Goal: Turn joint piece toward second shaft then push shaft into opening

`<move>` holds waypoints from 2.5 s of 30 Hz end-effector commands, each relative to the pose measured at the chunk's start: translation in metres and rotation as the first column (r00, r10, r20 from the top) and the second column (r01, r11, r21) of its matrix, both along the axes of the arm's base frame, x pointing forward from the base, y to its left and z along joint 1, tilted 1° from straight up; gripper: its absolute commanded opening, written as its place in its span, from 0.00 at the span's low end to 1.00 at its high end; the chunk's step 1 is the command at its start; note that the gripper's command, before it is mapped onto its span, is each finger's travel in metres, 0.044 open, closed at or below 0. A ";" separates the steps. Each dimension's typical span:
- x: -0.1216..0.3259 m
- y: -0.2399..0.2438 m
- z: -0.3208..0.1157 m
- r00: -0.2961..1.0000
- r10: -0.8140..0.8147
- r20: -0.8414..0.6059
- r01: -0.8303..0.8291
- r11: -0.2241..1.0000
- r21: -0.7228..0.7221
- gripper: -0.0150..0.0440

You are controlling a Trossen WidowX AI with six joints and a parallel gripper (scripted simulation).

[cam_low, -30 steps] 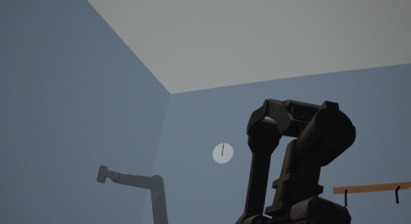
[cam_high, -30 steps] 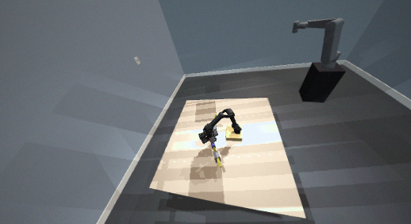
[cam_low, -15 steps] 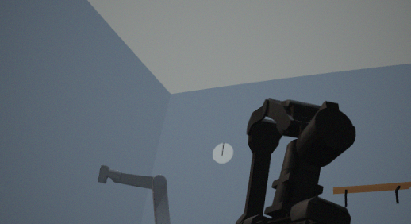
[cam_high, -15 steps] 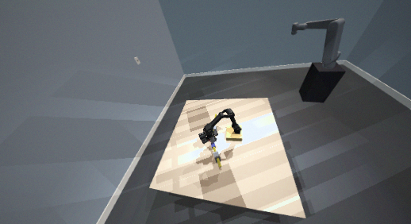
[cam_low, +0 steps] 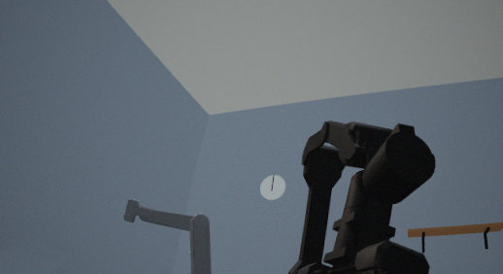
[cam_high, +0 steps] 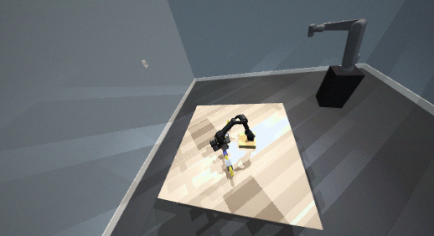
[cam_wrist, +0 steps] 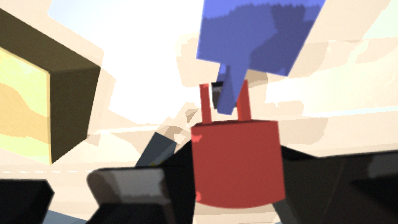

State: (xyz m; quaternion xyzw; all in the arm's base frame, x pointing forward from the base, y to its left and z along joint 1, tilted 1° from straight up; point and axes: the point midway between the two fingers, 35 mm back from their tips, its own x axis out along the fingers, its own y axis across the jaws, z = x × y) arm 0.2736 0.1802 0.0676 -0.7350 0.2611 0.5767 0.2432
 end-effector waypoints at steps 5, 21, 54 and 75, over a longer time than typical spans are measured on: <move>0.001 0.000 0.000 1.000 0.004 0.002 -0.004 1.000 -0.004 0.56; 0.001 0.000 0.000 1.000 0.004 0.002 -0.004 1.000 -0.004 0.56; 0.001 0.000 0.000 1.000 0.004 0.002 -0.004 1.000 -0.004 0.56; 0.000 0.000 0.000 1.000 0.000 0.000 0.000 1.000 0.000 0.33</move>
